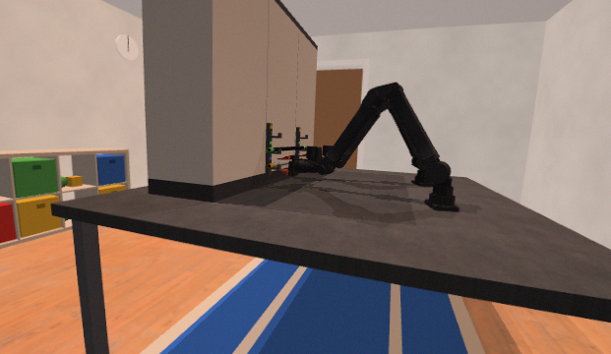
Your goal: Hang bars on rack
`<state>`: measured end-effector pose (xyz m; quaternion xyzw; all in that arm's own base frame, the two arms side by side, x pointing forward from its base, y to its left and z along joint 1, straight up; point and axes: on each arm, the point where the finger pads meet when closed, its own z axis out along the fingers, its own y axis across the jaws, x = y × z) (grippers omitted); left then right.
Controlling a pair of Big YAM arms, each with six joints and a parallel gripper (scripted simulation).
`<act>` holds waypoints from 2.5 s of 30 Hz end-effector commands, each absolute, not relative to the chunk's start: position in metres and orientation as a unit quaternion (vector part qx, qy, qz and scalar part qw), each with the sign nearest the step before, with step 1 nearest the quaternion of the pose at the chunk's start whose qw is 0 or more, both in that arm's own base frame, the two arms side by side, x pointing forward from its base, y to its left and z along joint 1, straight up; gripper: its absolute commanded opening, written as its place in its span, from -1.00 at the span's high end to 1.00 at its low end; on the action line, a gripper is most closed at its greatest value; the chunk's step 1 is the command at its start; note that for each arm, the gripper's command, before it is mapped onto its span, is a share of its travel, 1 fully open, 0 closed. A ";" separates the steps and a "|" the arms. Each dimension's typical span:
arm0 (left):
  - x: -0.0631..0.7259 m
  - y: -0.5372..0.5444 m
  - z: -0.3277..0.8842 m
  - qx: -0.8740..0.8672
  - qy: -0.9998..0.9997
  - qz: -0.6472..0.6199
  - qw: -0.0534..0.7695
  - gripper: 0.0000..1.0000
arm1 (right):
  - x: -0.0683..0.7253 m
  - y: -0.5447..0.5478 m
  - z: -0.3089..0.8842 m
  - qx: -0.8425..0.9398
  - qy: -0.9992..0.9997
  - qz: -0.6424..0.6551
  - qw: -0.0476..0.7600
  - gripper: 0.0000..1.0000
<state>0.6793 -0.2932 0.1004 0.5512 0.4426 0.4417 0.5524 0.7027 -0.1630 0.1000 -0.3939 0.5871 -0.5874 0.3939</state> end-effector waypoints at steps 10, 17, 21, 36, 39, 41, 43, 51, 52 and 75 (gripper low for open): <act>0.703 -0.293 0.129 0.531 0.435 0.455 0.568 -0.07 | 0.716 -0.177 0.111 -0.386 0.582 -0.598 0.394 -0.07; 0.705 -0.293 0.129 0.531 0.435 0.455 0.567 -0.07 | 0.718 -0.178 0.111 -0.386 0.582 -0.598 0.394 -0.07; 0.705 -0.293 0.129 0.531 0.435 0.455 0.567 -0.02 | 0.718 -0.178 0.111 -0.386 0.582 -0.598 0.394 -0.02; 0.705 -0.293 0.130 0.530 0.435 0.456 0.568 0.28 | 0.719 -0.178 0.111 -0.386 0.582 -0.598 0.395 0.29; 0.705 -0.293 0.130 0.530 0.435 0.456 0.568 0.35 | 0.719 -0.178 0.111 -0.386 0.582 -0.598 0.395 0.36; 0.705 -0.293 0.130 0.530 0.435 0.456 0.568 0.40 | 0.719 -0.178 0.111 -0.386 0.582 -0.598 0.395 0.40; 0.705 -0.293 0.130 0.530 0.435 0.456 0.568 0.45 | 0.719 -0.178 0.111 -0.386 0.582 -0.598 0.395 0.45; 0.705 -0.293 0.130 0.530 0.435 0.456 0.568 0.64 | 0.719 -0.178 0.111 -0.386 0.582 -0.598 0.395 0.64; 0.705 -0.293 0.130 0.530 0.435 0.456 0.568 0.64 | 0.719 -0.178 0.111 -0.386 0.582 -0.598 0.395 0.64; 0.705 -0.293 0.130 0.530 0.435 0.456 0.568 1.00 | 0.718 -0.178 0.111 -0.386 0.582 -0.598 0.395 1.00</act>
